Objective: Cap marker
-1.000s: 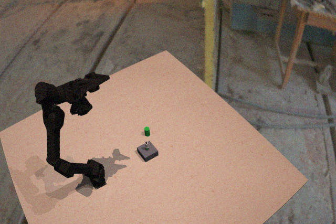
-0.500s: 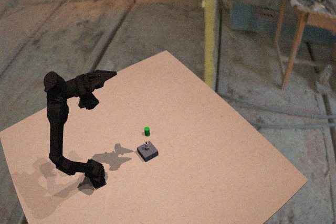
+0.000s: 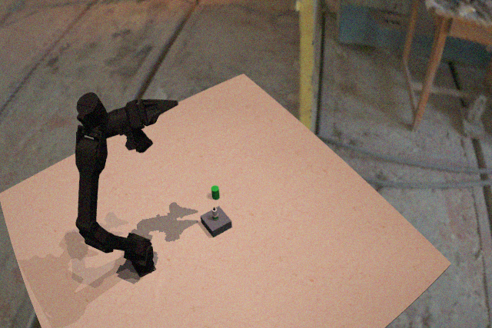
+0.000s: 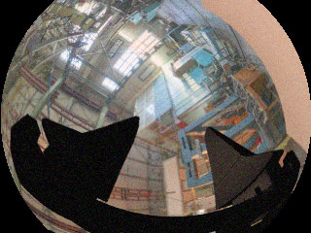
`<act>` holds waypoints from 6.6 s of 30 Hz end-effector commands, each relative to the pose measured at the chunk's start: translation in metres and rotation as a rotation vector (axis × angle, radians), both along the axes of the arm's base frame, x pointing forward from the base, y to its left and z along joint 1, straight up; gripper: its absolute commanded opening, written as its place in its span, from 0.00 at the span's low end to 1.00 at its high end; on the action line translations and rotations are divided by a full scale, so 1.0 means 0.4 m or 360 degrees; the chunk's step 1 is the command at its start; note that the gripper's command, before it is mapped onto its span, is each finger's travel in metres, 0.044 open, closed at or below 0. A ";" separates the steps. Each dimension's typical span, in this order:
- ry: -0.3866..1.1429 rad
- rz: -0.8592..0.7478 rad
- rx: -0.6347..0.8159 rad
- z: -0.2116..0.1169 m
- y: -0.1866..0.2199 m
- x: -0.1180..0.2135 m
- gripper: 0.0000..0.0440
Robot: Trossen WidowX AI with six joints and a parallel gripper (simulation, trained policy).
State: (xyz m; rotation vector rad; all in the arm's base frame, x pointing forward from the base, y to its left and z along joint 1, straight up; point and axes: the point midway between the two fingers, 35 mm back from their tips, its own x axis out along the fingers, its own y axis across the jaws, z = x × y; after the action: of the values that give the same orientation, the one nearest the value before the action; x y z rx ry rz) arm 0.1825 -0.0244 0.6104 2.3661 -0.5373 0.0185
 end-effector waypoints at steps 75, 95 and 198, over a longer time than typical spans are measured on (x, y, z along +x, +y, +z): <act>0.1004 0.0513 0.0088 -0.458 0.428 0.286 0.76; 0.1315 0.0520 0.0190 -0.602 0.498 0.330 0.76; 0.2621 0.0102 0.0897 -1.218 0.415 0.494 0.73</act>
State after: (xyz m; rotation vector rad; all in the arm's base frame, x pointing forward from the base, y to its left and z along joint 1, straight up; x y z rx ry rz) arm 0.3808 0.1431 0.1349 2.0053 0.4008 -1.9728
